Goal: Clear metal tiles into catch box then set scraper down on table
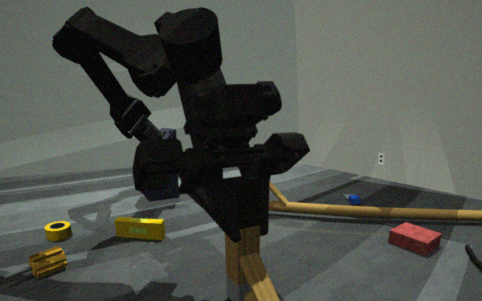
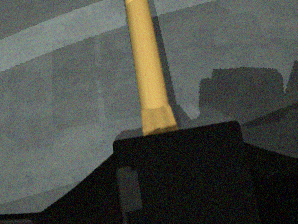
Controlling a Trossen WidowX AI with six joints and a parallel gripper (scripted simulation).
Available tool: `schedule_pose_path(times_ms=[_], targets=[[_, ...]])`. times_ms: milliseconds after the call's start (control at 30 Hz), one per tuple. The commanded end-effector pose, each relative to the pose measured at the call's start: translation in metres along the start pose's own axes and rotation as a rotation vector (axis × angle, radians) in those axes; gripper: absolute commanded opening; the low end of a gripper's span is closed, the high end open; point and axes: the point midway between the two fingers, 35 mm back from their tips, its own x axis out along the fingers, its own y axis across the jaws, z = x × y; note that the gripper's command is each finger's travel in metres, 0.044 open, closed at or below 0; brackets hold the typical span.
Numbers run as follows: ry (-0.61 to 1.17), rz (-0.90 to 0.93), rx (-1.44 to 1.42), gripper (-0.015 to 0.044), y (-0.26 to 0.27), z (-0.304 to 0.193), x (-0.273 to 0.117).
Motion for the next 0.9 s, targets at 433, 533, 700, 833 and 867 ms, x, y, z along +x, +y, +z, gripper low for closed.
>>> schedule_pose_path(times_ms=[433,533,700,833,867], targets=[[-0.007,0.001,0.001,0.0000,0.000,-0.015,-0.019],[-0.007,0.001,0.001,0.0000,0.000,-0.018,-0.022],[-0.008,0.001,0.001,0.0000,0.000,-0.023,-0.027],[-0.008,0.002,0.001,0.0000,0.000,-0.027,-0.030],[-0.008,0.002,0.001,0.0000,0.000,-0.028,-0.031]])
